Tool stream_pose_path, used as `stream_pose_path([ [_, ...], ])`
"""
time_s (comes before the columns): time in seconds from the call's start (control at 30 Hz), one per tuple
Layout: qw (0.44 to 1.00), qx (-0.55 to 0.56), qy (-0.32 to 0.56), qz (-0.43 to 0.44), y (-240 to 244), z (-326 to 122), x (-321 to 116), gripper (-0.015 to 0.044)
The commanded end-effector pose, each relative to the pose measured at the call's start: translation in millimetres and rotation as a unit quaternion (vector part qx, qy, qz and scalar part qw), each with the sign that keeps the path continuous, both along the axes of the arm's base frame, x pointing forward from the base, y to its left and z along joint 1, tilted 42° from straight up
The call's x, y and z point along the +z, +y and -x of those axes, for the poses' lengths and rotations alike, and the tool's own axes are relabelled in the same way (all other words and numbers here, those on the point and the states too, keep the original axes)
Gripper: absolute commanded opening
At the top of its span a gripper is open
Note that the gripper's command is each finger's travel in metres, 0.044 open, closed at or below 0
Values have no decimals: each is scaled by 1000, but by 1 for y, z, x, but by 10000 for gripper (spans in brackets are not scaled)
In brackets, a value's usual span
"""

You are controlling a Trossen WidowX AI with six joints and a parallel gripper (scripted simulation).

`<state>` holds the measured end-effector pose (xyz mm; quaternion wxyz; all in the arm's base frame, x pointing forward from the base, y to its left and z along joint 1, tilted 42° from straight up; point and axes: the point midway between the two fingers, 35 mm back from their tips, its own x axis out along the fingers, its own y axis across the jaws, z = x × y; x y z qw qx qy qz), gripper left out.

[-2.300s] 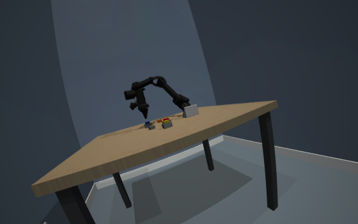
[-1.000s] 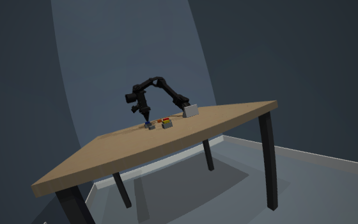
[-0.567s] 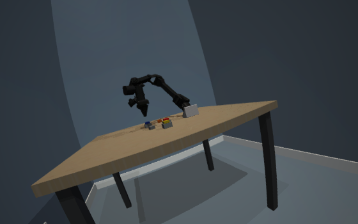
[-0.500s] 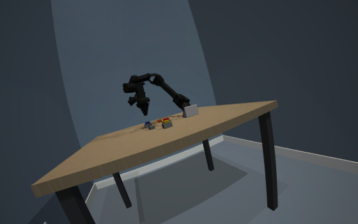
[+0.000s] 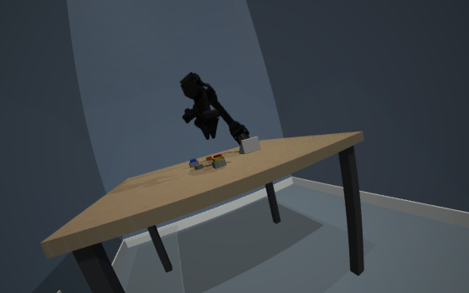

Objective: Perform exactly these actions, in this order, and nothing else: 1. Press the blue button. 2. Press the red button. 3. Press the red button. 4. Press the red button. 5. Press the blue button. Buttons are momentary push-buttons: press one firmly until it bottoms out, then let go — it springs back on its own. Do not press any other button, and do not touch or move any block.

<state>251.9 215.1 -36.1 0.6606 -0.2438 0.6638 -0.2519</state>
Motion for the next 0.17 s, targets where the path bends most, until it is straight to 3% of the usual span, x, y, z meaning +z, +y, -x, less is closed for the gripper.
stream_pose_path([
  [0.0, 1000, -15, -10, -3, 6, -1, -1, 400],
  [0.13, 1000, -15, -10, -3, 6, -1, -1, 400],
])
